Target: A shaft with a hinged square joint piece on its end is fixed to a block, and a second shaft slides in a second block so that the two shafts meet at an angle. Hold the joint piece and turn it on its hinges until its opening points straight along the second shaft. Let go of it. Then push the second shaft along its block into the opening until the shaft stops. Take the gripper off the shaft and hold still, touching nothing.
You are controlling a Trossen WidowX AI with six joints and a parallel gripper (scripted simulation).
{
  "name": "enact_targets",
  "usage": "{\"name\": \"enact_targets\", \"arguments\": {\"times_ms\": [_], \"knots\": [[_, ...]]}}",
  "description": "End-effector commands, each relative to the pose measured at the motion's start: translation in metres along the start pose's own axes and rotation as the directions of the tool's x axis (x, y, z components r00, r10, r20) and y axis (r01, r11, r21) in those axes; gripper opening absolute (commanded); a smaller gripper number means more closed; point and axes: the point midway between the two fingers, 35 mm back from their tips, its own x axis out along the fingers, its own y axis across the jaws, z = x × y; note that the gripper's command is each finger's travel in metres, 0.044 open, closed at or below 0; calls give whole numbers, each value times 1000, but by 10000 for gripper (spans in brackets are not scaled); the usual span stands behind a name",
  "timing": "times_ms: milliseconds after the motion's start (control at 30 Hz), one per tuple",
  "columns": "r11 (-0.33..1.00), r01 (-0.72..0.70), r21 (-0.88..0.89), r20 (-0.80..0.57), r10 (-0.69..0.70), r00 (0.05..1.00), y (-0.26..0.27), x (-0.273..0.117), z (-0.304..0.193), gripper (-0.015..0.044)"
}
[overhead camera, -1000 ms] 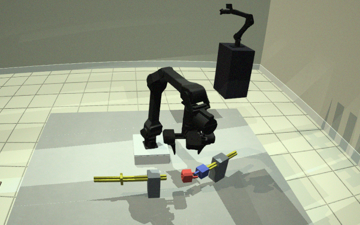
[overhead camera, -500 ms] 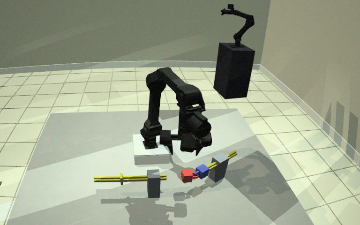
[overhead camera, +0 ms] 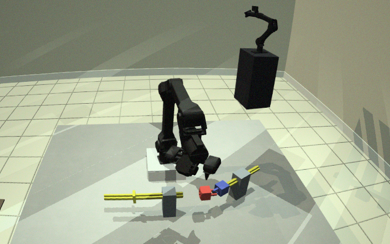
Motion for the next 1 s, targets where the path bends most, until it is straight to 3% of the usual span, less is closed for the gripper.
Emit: {"name": "enact_targets", "arguments": {"times_ms": [0,333,700,967], "knots": [[990,-38,133,-27,42,999,-6,2,5,440],[890,-89,447,-86,142,986,-23,10,18,440],[672,-94,735,-123,269,955,-41,16,31,440],[610,-87,787,-127,299,946,-45,17,33,440]]}}
